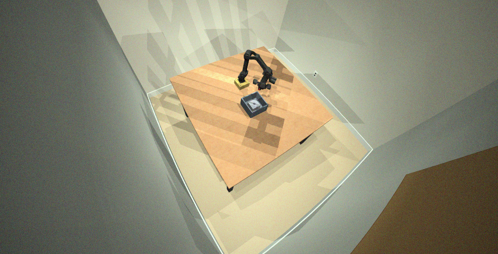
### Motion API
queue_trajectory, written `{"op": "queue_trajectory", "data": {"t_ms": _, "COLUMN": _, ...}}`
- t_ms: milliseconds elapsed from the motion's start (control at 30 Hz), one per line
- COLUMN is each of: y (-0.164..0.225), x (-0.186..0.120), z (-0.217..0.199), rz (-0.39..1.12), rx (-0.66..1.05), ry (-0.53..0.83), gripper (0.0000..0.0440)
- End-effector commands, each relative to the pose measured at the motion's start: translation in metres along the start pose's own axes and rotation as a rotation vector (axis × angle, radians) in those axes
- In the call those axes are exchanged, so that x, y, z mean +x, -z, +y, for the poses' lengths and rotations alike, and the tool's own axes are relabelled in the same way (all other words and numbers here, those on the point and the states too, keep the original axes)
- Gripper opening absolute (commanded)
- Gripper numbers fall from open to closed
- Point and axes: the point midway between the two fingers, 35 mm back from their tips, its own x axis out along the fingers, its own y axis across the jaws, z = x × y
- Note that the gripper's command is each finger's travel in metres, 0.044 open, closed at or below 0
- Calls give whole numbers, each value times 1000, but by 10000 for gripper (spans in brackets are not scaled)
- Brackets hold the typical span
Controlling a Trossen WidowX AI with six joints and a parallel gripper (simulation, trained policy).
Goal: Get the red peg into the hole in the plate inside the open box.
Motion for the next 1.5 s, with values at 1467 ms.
{"op": "queue_trajectory", "data": {"t_ms": 1467, "y": -193, "x": -21, "z": -35, "rz": -104, "rx": 265, "ry": -86, "gripper": 1}}
